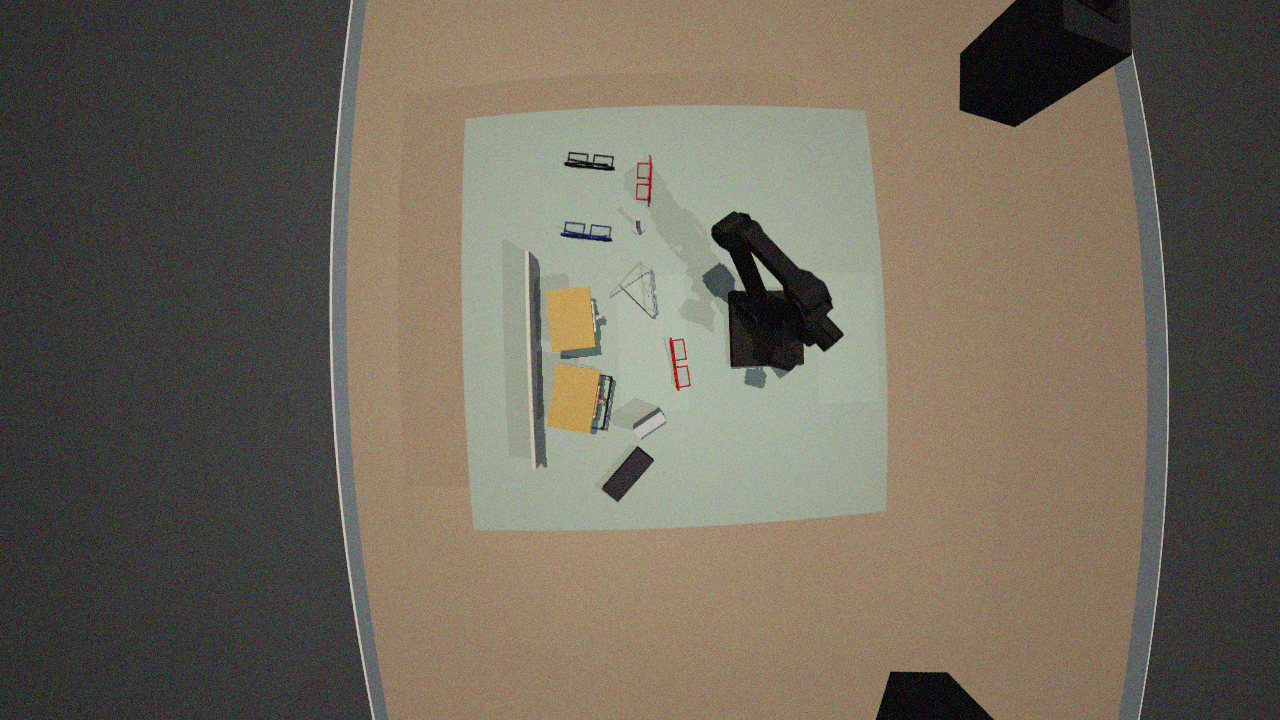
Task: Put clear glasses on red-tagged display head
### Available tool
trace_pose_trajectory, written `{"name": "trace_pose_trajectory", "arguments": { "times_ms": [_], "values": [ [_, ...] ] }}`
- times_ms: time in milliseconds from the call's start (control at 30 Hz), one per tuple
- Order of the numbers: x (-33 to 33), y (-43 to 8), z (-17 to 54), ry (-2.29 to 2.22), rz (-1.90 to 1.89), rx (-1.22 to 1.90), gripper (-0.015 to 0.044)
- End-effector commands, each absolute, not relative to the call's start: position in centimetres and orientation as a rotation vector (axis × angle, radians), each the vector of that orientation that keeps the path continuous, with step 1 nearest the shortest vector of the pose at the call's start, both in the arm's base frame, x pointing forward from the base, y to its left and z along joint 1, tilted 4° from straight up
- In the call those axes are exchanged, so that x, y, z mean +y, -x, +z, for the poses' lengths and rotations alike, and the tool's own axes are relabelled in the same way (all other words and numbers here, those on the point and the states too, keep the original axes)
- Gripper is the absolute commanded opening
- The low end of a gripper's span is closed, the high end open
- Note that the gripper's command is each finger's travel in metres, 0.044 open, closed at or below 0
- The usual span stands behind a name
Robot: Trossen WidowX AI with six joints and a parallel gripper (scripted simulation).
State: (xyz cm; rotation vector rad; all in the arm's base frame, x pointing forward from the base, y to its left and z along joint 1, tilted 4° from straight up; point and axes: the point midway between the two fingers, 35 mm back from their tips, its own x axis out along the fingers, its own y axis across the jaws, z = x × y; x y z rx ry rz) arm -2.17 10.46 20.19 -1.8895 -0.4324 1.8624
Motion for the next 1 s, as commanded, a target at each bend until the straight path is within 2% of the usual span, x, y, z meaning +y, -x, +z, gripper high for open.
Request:
{"name": "trace_pose_trajectory", "arguments": {
  "times_ms": [0,67,500,733,967],
  "values": [
    [11.8,1.7,20.1,1.79,1.749,-0.102,0.023],
    [12.6,1.1,20.0,1.722,1.673,0.065,0.02],
    [16.9,-5.8,18.4,1.108,1.031,0.916,0.02],
    [17.3,-11.8,16.7,0.681,0.607,1.214,0.02],
    [14.8,-18.4,14.7,0.256,0.191,1.382,0.02]
  ]
}}
